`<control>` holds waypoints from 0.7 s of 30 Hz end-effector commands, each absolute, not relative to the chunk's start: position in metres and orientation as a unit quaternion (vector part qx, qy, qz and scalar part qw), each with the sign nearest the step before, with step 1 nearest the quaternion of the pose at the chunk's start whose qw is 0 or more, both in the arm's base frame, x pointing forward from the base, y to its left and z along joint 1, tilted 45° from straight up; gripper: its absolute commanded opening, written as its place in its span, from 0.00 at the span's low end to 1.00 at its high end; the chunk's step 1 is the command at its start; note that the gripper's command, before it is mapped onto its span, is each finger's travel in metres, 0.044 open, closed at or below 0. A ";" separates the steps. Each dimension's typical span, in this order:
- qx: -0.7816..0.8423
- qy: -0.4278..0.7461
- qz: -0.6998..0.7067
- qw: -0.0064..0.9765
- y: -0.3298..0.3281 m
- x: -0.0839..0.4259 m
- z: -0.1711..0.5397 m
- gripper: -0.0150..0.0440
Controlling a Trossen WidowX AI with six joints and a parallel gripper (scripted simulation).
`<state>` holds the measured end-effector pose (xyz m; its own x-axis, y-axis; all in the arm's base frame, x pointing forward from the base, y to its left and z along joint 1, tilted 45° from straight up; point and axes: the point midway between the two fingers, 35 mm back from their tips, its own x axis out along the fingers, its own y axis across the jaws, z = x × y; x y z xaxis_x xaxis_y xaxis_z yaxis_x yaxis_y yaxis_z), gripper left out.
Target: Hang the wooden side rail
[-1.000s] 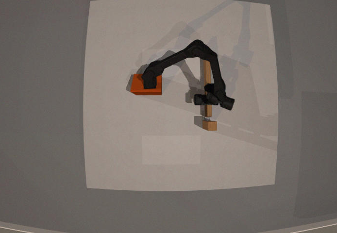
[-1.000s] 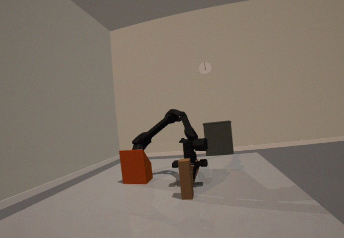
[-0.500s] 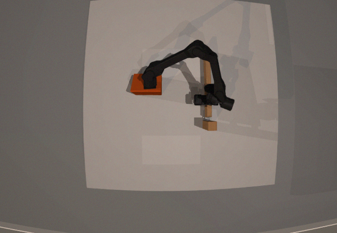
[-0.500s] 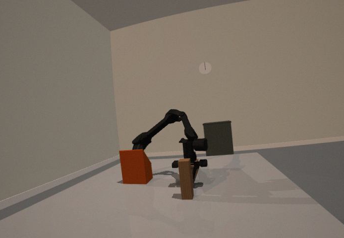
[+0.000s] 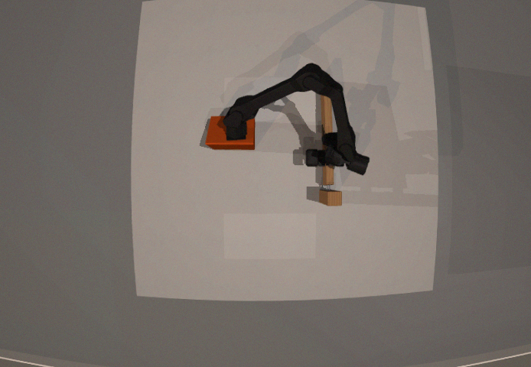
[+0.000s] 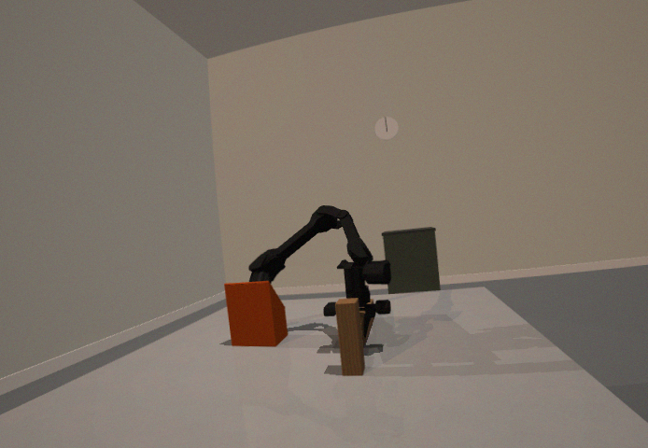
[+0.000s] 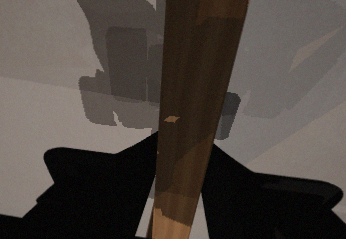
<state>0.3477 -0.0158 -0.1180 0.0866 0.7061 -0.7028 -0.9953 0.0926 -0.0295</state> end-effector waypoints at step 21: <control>-0.268 0.273 0.614 0.690 -0.022 0.348 -0.120 0.25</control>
